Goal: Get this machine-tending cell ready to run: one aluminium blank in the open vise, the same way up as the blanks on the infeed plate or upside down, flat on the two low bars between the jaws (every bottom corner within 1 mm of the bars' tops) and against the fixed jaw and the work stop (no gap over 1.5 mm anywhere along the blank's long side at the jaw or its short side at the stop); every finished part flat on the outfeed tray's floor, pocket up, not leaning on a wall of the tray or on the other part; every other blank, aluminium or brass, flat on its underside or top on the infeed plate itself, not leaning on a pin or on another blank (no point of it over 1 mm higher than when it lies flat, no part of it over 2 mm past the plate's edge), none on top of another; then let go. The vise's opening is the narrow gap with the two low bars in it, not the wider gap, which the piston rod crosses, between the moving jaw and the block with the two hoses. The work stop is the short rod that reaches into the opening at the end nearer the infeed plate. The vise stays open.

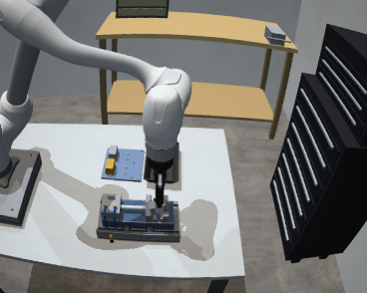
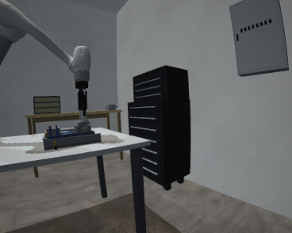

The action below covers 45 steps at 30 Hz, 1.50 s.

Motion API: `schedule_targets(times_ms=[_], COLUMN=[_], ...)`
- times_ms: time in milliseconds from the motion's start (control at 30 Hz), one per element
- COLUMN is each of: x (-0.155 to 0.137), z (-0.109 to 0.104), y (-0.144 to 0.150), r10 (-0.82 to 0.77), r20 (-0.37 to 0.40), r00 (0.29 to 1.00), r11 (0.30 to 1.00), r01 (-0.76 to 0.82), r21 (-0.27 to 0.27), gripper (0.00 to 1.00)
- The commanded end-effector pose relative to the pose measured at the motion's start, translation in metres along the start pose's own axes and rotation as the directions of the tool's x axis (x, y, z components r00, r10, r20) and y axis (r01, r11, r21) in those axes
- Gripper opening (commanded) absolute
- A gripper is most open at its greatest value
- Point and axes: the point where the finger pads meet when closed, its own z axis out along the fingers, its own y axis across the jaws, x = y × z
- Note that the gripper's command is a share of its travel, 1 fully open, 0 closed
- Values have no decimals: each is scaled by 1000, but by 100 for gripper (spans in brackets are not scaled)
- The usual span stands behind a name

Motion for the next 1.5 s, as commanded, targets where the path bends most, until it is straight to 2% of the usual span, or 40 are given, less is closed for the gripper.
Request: schedule_targets(times_ms=[0, 600, 633, 1467], x=[0, 0, 0, 0], z=[0, 0, 0, 0], y=[0, 0, 0, 0], r10=[0, 0, 0, 0], r20=[0, 0, 0, 0], r00=[1000, 1000, 1000, 1000], r11=[1000, 1000, 1000, 1000], r01=[0, 0, 0, 0], r21=[0, 0, 0, 0], gripper=[40, 40, 0, 0])
